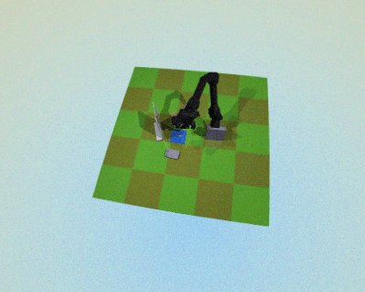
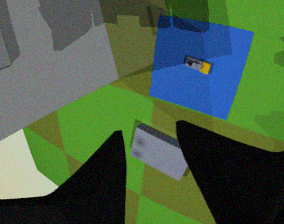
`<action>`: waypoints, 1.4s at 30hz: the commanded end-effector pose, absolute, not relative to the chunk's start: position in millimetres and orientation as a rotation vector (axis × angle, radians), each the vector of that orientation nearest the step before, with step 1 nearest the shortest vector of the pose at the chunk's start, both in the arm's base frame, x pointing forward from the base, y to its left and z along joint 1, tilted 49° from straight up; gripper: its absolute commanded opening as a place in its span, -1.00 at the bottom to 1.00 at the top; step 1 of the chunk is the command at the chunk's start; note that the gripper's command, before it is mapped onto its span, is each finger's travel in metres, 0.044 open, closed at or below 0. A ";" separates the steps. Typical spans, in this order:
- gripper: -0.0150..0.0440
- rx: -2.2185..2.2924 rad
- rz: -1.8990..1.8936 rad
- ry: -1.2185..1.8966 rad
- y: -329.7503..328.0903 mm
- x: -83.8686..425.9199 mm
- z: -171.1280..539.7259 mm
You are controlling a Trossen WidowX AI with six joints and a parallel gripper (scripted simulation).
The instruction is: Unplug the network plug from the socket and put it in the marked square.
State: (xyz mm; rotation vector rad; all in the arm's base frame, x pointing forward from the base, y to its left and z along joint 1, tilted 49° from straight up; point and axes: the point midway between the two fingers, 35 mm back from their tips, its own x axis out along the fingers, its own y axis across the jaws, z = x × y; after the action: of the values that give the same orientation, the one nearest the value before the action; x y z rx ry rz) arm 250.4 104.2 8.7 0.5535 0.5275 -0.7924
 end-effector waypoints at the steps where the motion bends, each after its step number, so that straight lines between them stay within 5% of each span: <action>1: 0.04 0.562 -0.790 0.527 116.3 250.9 18.3; 20: 0.04 0.565 -0.789 0.515 152.9 243.0 58.9; 31: 1.00 0.565 -0.789 0.515 152.9 243.0 58.9; 42: 1.00 0.565 -0.789 0.515 152.9 243.0 58.9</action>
State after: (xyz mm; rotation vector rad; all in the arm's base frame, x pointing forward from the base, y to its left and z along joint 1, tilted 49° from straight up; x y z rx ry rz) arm 243.0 152.8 58.8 0.5627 0.5161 -0.7874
